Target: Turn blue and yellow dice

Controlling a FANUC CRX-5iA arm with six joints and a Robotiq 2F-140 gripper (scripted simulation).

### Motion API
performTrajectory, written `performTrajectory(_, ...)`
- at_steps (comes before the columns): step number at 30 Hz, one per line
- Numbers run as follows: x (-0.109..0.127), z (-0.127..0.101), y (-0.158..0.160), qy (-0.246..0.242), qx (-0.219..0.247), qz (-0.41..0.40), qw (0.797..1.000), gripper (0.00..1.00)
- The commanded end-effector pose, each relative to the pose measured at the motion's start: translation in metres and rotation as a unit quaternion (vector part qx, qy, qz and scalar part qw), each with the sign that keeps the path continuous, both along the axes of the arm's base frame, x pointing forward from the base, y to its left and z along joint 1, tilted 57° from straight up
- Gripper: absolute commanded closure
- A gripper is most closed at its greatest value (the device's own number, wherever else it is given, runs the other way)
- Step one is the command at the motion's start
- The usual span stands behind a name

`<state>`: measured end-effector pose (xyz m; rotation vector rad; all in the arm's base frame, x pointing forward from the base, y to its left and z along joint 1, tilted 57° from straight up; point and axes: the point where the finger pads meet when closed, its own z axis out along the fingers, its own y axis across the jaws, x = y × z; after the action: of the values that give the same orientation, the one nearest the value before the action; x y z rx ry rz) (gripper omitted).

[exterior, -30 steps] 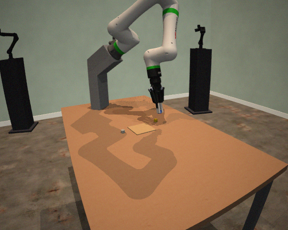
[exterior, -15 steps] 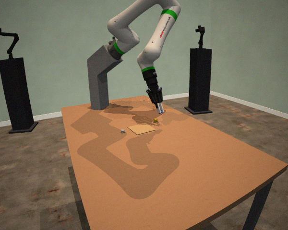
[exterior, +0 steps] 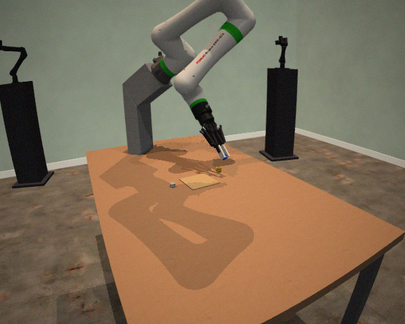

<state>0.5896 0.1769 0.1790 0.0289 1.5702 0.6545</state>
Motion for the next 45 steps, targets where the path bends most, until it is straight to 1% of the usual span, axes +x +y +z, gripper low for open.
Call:
performTrajectory(1, -0.002, -0.004, 0.010, -0.072, 0.031, -0.022, 0.997, 0.91)
performTrajectory(2, -0.002, -0.004, 0.010, -0.084, 0.037, -0.028, 0.995, 0.91)
performTrajectory(5, -0.002, -0.005, 0.010, -0.086, 0.038, -0.029, 0.995, 0.91)
performTrajectory(10, -0.003, -0.008, 0.010, -0.139, 0.061, -0.057, 0.987, 0.91)
performTrajectory(15, -0.005, -0.010, 0.010, -0.160, 0.069, -0.068, 0.982, 0.91)
performTrajectory(29, -0.002, -0.014, 0.013, -0.163, 0.070, -0.070, 0.982, 0.91)
performTrajectory(36, 0.011, -0.025, 0.025, -0.163, 0.070, -0.070, 0.982, 0.91)
performTrajectory(38, 0.011, -0.025, 0.025, -0.163, 0.070, -0.070, 0.982, 0.91)
performTrajectory(45, 0.028, -0.040, 0.040, -0.163, 0.070, -0.070, 0.982, 0.91)
